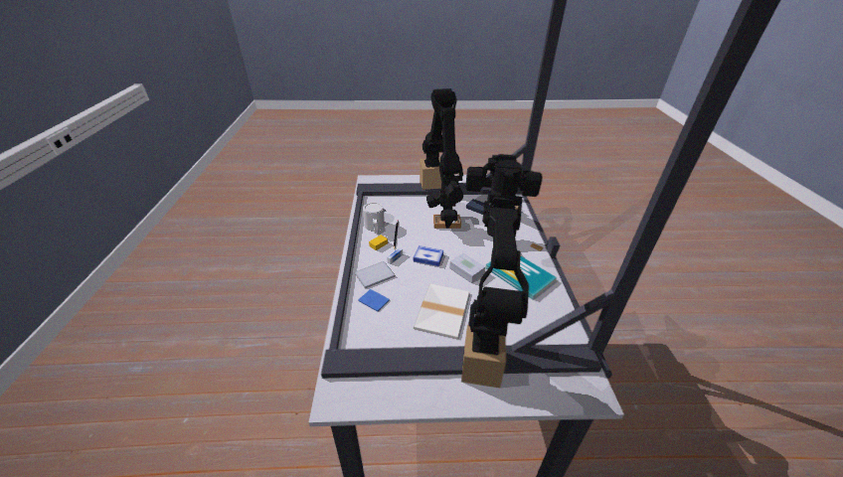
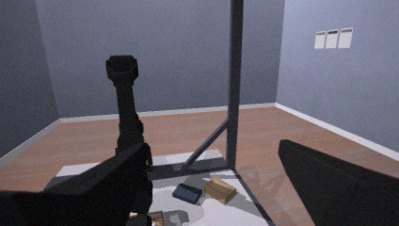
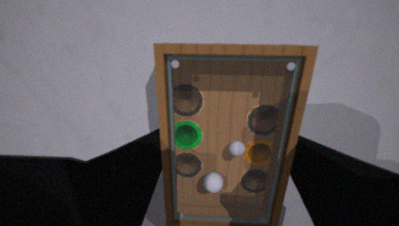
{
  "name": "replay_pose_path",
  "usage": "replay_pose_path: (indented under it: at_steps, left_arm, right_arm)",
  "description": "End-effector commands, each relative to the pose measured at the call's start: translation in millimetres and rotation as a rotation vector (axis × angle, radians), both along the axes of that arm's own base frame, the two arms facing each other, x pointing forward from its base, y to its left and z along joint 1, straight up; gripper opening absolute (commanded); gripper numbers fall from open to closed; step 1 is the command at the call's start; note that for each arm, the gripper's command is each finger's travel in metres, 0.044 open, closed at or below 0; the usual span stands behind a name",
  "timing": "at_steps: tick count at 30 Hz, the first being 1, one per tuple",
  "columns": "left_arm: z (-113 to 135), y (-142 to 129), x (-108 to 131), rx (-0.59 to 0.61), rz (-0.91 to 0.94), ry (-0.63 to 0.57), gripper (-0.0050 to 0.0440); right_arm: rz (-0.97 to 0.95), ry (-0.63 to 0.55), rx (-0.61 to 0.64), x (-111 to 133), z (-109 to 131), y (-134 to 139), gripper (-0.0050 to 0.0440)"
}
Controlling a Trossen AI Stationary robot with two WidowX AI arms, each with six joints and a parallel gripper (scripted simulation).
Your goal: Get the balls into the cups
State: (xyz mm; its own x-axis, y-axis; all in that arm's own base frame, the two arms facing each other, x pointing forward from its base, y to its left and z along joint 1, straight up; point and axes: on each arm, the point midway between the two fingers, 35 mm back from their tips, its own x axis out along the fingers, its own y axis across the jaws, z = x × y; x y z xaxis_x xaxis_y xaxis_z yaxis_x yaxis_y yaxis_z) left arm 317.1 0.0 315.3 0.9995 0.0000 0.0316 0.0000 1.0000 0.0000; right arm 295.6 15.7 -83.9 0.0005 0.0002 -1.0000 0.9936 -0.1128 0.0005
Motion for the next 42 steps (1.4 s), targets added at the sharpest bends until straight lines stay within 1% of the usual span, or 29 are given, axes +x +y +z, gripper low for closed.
replay_pose_path:
  at_steps: [1, 9, 10, 16, 18, 20, 24, 35, 38, 42]
  left_arm:
    - [7.6, 0.0, -1.3, 0.0, 0.0, -0.018, 0.04]
    - [7.6, 0.0, -1.3, 0.0, 0.0, -0.018, 0.04]
    - [7.6, 0.0, -1.3, 0.0, 0.0, -0.018, 0.04]
    - [7.6, 0.0, -1.3, 0.0, 0.0, -0.018, 0.04]
    - [7.6, 0.0, -1.3, 0.0, 0.0, -0.018, 0.04]
    - [7.6, 0.0, -1.3, 0.0, 0.0, -0.018, 0.04]
    - [7.6, 0.0, -1.3, 0.0, 0.0, -0.018, 0.04]
    - [7.6, 0.0, -1.3, 0.0, 0.0, -0.018, 0.04]
    - [7.6, 0.0, -1.3, 0.0, 0.0, -0.018, 0.04]
    - [7.6, 0.0, -1.3, 0.0, 0.0, -0.018, 0.04]
  right_arm:
    - [0.003, -0.003, 0.004, 1.3, 1.3, 0.3, 0.0]
    - [0.003, -0.005, 0.004, 1.6, 1.4, 0.3, -0.0002]
    - [0.003, -0.033, 0.005, 8.4, 10.6, 0.7, -0.0003]
    - [0.003, -0.038, 0.006, 9.6, 21.8, 0.6, -0.0005]
    - [0.003, -0.038, 0.006, 9.5, 25.2, 0.6, -0.002]
    - [0.003, -0.038, 0.006, 9.5, 25.2, 0.6, -0.002]
    - [0.003, -0.037, 0.006, 9.2, 31.5, 0.4, -0.005]
    - [0.002, -0.038, 0.007, 8.9, 50.3, 0.1, -0.005]
    - [0.001, -0.033, 0.006, 8.1, 50.2, 0.1, -0.005]
    - [0.002, -0.038, 0.007, 8.6, 58.3, 0.1, -0.005]
